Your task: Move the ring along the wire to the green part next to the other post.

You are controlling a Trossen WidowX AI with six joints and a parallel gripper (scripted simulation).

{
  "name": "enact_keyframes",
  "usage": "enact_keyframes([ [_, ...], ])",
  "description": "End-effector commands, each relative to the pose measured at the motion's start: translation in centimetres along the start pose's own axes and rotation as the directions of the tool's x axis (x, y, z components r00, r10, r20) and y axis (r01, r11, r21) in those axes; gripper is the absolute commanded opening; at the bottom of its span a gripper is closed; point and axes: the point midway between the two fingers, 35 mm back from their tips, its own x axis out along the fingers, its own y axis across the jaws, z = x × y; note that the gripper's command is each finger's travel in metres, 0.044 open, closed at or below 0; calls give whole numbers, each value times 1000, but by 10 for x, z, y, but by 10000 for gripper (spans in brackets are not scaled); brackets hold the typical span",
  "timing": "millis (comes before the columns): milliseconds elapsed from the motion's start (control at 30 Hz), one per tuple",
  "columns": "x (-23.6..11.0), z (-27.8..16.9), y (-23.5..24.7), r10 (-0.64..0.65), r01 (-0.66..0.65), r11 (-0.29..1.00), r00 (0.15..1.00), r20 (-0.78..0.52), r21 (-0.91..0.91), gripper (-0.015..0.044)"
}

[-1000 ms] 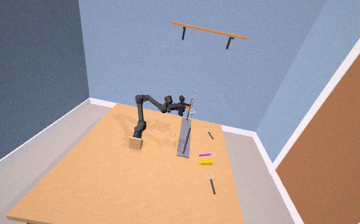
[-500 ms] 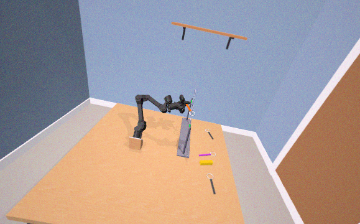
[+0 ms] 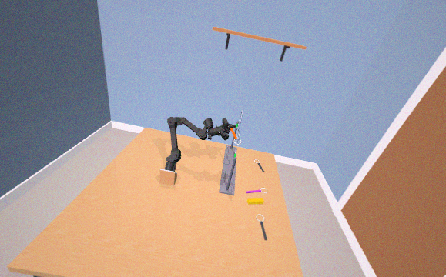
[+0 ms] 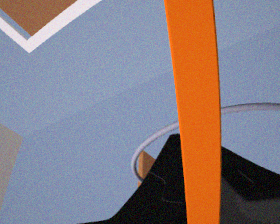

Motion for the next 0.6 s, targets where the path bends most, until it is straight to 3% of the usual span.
enact_keyframes([
  [0, 0, -1, -5, 0, 0, 1000, 1000, -3, -10, -150],
  [567, -9, 4, -52, -135, 126, 960, 991, -20, -249, -150],
])
